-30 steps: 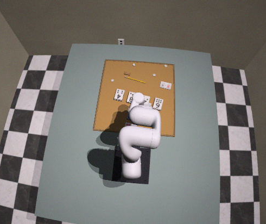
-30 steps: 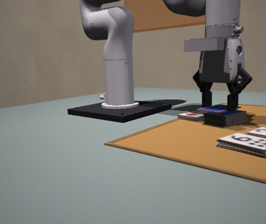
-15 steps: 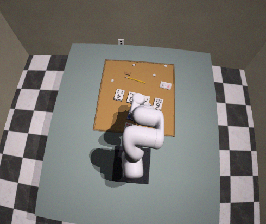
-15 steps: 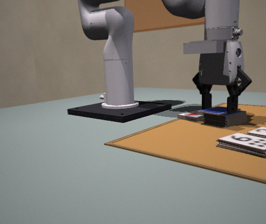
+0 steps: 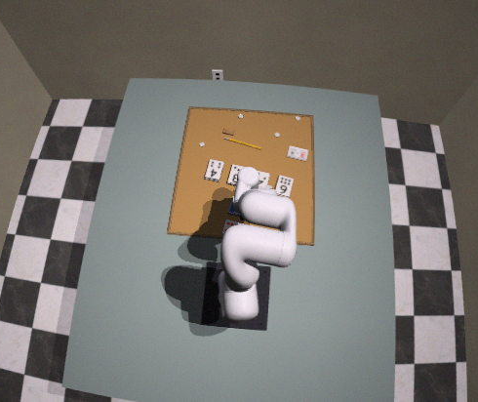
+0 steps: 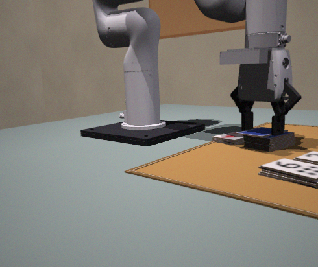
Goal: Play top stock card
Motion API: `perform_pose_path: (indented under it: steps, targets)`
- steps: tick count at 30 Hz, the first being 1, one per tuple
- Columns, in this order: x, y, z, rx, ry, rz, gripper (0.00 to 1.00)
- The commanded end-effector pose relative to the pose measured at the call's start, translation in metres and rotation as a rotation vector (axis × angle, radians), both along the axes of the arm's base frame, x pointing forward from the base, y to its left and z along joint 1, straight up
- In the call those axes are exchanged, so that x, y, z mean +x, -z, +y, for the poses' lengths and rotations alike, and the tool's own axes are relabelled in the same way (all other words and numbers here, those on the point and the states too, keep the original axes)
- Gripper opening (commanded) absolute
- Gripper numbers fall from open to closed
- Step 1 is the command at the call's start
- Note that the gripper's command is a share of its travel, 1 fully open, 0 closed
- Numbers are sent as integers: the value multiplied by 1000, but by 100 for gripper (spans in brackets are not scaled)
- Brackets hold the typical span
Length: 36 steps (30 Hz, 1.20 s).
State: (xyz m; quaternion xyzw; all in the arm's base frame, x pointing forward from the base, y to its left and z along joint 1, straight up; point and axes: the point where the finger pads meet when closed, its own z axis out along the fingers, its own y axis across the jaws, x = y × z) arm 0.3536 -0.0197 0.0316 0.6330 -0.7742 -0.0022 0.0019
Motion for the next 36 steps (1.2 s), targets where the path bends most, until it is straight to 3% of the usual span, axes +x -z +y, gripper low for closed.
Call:
perform_pose_path:
  steps: [1,36]
  targets:
    - [1,-1,0,0,0,-3,74]
    - [1,5,0,0,0,-3,74]
